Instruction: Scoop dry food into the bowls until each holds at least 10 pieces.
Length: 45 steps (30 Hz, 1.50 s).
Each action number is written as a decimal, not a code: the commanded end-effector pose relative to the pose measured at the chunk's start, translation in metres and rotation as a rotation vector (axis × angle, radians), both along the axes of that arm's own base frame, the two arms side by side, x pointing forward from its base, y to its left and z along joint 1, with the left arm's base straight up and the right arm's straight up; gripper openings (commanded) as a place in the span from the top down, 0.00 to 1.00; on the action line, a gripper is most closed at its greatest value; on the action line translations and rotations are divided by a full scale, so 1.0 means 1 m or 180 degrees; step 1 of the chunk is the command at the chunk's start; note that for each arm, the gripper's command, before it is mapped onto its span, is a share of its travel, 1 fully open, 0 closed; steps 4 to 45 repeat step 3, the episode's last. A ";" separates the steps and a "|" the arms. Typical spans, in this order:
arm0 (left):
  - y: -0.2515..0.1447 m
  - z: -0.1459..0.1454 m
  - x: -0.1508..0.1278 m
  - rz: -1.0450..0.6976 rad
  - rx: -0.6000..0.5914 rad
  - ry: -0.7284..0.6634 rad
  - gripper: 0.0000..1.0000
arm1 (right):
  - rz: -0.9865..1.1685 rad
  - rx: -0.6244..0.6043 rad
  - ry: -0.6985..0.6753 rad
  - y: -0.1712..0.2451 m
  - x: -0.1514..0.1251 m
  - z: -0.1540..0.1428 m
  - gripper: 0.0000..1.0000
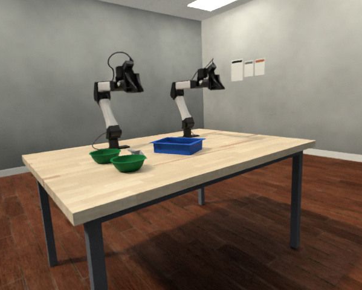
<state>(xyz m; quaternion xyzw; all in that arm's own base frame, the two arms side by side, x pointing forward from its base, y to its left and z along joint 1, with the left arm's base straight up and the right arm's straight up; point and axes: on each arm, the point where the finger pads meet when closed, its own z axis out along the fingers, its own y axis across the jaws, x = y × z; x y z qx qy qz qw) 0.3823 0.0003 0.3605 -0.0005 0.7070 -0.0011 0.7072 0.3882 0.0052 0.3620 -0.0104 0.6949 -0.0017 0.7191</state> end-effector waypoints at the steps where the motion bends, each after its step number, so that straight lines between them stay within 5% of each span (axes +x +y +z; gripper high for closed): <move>1: 0.000 0.007 0.000 0.0010 -0.0022 -0.0077 0.73 | 0.0038 0.0010 -0.0154 0.003 -0.003 0.017 0.65; 45: 0.000 0.007 0.000 0.0010 -0.0022 -0.0077 0.73 | 0.0038 0.0010 -0.0154 0.003 -0.003 0.017 0.65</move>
